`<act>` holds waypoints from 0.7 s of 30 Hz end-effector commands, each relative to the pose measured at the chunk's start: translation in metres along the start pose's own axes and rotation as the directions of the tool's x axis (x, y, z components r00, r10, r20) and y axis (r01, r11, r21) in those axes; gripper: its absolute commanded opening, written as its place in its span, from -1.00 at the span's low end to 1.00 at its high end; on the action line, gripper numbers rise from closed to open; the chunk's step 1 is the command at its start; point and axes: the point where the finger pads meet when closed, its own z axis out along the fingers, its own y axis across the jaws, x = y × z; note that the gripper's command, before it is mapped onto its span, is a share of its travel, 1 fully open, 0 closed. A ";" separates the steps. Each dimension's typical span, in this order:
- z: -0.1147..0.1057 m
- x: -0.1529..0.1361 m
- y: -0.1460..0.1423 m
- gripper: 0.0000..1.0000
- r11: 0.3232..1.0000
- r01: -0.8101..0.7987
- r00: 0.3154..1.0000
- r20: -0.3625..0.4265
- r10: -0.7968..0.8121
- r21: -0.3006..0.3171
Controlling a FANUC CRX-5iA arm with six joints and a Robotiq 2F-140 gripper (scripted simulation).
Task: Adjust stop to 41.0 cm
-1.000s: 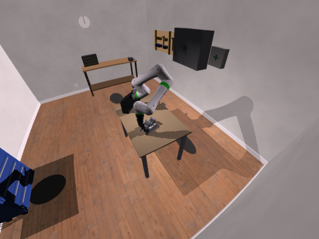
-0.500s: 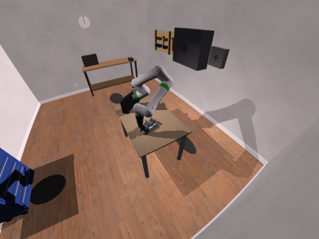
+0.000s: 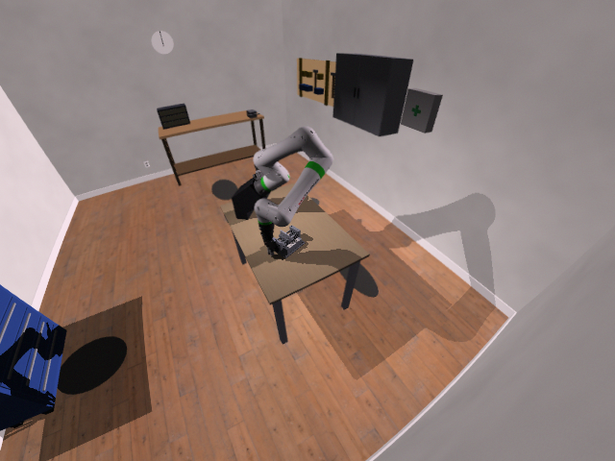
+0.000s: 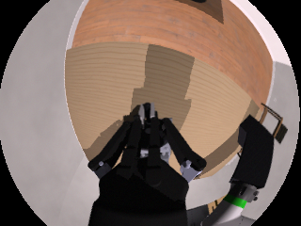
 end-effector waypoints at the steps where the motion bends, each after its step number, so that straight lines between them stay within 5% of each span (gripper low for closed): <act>1: -0.001 0.000 0.010 -0.92 1.000 0.000 1.000 0.000 0.000 0.000; 21: -0.027 0.000 0.033 -0.92 1.000 0.000 1.000 0.000 0.000 0.000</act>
